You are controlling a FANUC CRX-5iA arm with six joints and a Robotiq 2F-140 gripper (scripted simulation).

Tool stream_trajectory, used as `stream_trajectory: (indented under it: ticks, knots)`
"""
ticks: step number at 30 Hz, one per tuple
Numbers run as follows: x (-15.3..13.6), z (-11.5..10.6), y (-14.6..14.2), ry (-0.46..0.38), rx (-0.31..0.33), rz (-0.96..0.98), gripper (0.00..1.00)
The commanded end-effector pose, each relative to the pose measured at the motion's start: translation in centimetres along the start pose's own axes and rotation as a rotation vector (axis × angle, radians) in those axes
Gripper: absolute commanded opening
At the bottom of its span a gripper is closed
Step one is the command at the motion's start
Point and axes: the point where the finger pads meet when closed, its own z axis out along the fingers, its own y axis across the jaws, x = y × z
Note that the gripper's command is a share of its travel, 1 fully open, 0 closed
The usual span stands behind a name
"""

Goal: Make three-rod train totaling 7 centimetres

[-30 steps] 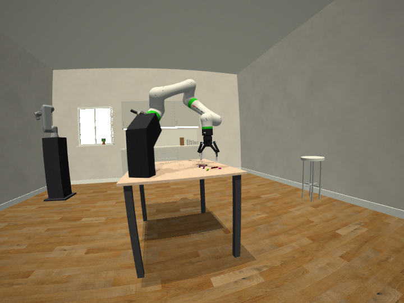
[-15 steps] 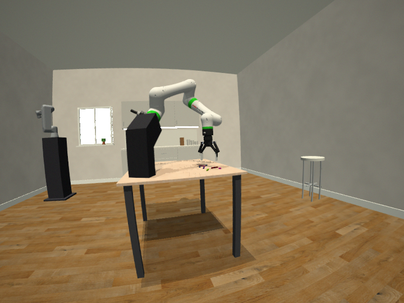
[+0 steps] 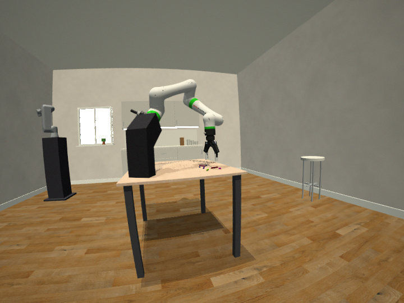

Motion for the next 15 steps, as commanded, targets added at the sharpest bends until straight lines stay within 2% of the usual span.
stream_trajectory:
  ticks: [1,7,15]
  knots:
    - [0.79,-0.01,0.22,-0.018,-0.005,0.167,1.00]
    - [1.31,-0.01,0.36,-0.018,-0.006,0.271,1.00]
    - [1.34,-0.01,0.36,-0.018,-0.006,0.276,1.00]
